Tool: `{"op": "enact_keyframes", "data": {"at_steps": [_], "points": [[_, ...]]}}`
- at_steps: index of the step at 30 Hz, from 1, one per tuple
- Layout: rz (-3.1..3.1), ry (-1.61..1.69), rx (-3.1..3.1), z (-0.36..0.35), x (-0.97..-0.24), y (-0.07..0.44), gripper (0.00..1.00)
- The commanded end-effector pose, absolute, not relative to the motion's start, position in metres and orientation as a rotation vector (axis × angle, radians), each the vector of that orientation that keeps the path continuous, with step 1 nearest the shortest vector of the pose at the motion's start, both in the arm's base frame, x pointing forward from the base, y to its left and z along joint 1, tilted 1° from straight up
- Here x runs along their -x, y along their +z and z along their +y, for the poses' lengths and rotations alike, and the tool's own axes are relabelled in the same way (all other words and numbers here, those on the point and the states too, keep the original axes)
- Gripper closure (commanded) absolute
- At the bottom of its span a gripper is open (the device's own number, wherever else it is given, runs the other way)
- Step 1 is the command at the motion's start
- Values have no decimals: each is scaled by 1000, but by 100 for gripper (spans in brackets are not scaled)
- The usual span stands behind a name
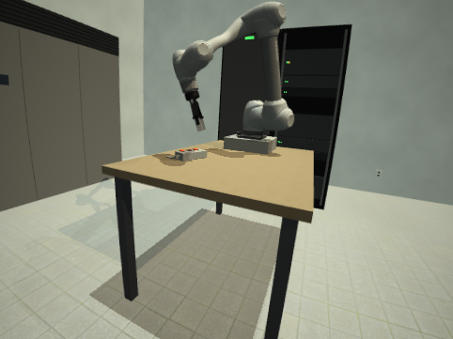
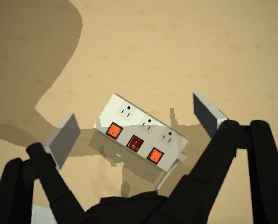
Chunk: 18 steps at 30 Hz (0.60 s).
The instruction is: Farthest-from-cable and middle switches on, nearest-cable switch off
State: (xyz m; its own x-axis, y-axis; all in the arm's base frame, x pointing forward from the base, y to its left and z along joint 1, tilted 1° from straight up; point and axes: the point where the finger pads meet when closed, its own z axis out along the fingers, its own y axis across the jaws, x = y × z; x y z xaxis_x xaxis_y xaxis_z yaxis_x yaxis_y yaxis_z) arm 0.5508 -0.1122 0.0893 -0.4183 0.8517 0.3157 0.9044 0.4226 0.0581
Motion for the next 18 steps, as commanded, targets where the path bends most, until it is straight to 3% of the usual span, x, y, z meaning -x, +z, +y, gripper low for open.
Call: {"op": "enact_keyframes", "data": {"at_steps": [1, 6, 18], "points": [[-2390, -337, 1638, -152, -565, 70, 0], [-2342, -347, 1728, -189, -571, 53, 0], [-2340, -347, 1730, -190, -571, 53, 0]]}}
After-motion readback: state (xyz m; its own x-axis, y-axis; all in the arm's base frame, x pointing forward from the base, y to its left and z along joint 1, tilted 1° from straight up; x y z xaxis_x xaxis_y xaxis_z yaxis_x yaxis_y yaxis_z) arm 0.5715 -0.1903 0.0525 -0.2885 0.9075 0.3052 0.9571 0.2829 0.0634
